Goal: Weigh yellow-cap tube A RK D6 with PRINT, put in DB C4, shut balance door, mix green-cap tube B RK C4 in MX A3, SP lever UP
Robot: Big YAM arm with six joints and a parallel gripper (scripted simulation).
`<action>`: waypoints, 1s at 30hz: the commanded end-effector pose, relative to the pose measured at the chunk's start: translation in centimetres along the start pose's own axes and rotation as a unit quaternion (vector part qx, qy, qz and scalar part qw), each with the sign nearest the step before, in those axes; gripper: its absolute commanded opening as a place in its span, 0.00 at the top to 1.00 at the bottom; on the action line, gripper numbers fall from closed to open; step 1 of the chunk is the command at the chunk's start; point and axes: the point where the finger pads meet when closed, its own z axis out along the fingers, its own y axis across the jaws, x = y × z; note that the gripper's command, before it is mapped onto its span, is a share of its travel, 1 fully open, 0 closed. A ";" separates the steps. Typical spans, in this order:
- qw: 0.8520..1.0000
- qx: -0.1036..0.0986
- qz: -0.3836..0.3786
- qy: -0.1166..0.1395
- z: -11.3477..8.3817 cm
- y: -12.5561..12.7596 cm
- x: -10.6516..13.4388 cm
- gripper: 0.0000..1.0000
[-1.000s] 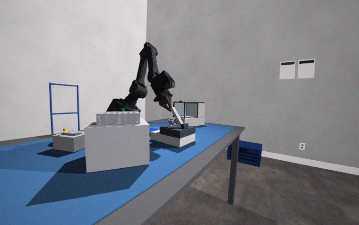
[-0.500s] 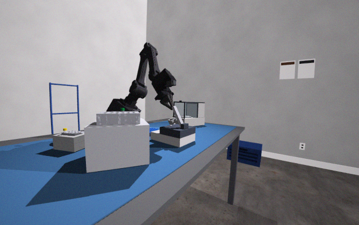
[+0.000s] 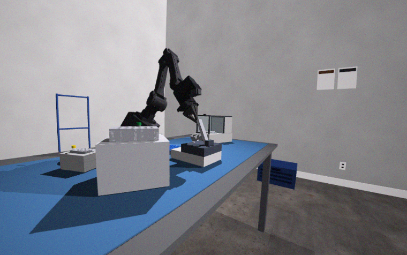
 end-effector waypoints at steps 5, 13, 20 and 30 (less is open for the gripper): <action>1.000 0.003 -0.008 -0.008 0.2 -0.2 -2.5 1.00; 1.000 0.003 -0.009 -0.009 0.3 -0.1 -3.3 1.00; 1.000 0.003 -0.008 -0.007 0.5 -0.2 -3.7 1.00; 1.000 0.003 -0.009 -0.009 0.7 -0.2 -4.8 1.00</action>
